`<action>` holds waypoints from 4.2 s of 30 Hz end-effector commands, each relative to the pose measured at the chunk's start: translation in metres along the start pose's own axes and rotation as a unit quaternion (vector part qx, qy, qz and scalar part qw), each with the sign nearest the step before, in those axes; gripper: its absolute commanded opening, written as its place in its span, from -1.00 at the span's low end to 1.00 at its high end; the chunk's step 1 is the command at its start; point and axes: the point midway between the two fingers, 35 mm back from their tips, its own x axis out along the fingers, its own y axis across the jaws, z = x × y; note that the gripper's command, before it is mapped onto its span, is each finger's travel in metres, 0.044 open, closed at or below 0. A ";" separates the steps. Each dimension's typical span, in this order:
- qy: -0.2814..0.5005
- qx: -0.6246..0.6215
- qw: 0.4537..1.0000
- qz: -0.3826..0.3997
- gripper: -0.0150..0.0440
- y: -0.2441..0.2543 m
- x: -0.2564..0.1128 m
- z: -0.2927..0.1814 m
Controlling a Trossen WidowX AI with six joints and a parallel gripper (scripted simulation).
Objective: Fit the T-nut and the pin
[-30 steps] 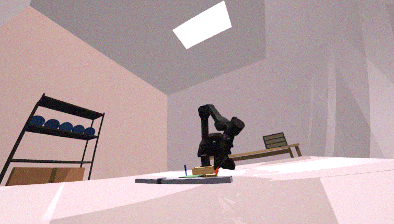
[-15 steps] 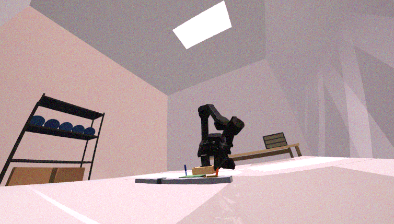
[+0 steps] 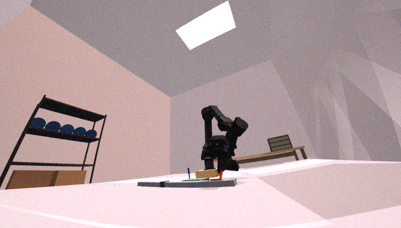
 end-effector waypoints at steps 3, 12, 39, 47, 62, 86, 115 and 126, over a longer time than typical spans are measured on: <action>0.000 -0.003 1.000 -0.009 -1.00 0.001 0.001 -0.001; 0.000 -0.006 1.000 -0.021 -1.00 0.003 0.001 -0.001; 0.001 -0.015 0.998 -0.058 -1.00 0.006 0.002 -0.001; 0.001 -0.017 0.997 -0.069 -1.00 0.007 0.002 -0.001; 0.001 -0.021 0.996 -0.088 -1.00 0.008 0.003 -0.001; 0.001 -0.027 0.993 -0.112 -1.00 0.011 0.004 -0.001; 0.003 -0.035 0.989 -0.147 -1.00 0.014 0.005 -0.001; 0.003 -0.037 0.986 -0.160 -1.00 0.016 0.006 -0.001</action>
